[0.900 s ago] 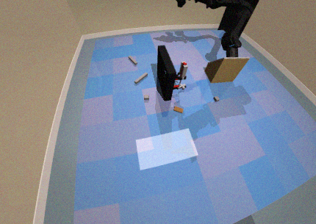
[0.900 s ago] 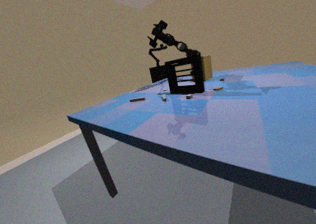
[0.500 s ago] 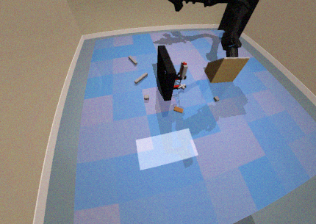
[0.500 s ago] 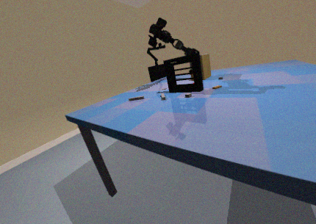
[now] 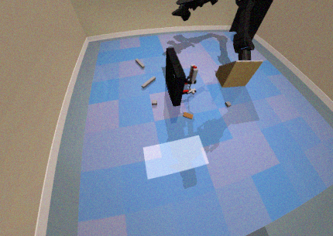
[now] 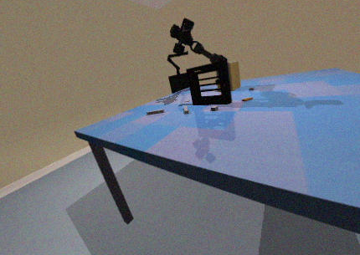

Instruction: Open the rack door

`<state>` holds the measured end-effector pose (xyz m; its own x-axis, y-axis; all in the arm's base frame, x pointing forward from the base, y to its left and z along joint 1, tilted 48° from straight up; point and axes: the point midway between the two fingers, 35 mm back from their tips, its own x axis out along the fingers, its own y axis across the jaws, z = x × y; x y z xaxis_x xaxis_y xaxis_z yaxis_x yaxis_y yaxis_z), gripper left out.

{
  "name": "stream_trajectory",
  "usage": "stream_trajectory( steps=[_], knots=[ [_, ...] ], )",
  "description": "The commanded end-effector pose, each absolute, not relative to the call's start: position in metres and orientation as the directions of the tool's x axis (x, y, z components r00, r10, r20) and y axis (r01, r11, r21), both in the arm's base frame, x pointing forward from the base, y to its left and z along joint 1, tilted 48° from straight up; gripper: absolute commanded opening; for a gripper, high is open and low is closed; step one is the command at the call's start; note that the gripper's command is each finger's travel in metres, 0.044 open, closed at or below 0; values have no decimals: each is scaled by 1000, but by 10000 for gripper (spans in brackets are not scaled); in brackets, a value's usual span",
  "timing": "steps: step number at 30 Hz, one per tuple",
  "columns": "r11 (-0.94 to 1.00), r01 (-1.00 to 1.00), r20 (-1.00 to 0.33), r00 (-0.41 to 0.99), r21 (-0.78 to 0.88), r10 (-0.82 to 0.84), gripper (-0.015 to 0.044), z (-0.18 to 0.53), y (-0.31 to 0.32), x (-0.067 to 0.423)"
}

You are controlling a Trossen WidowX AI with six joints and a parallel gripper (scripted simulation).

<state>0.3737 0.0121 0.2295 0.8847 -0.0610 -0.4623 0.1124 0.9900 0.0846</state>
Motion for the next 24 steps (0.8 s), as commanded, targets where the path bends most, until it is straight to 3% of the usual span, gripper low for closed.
stream_trajectory(
  steps=[1,24],
  knots=[
    [986,146,-540,838,81,-80,299,213,16,380],
    [947,300,-859,448,-117,-248,299,117,32,383]
  ],
)
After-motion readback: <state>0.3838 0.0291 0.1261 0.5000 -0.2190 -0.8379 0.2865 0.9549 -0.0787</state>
